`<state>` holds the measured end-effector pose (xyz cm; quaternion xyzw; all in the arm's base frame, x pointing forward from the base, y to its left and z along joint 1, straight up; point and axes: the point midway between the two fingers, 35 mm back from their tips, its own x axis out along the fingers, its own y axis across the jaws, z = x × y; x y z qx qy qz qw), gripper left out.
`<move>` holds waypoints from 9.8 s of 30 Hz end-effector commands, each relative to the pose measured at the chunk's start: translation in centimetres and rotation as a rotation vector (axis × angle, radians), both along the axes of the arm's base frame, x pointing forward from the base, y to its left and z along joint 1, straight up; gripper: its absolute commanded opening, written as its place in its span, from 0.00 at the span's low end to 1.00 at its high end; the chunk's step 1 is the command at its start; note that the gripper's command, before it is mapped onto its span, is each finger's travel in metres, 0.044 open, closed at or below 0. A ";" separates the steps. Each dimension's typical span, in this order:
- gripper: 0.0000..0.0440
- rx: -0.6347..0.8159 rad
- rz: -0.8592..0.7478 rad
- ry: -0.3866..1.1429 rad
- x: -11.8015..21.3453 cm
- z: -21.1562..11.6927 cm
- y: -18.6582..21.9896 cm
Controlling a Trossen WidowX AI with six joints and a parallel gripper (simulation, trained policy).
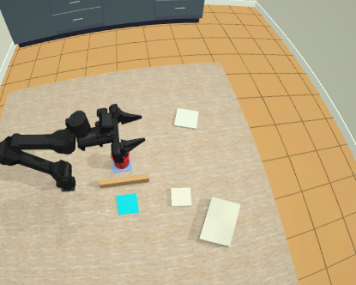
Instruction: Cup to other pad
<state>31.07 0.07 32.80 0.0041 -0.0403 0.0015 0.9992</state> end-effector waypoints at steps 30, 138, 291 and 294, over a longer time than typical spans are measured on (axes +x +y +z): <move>0.28 0.190 0.055 0.254 0.0 0.1 2.1; 0.37 0.624 -0.749 1.584 -6.6 -16.9 4.6; 0.03 0.997 -1.002 1.193 -8.6 -26.3 -11.1; 0.09 1.002 -1.009 1.188 -8.8 -26.6 -11.3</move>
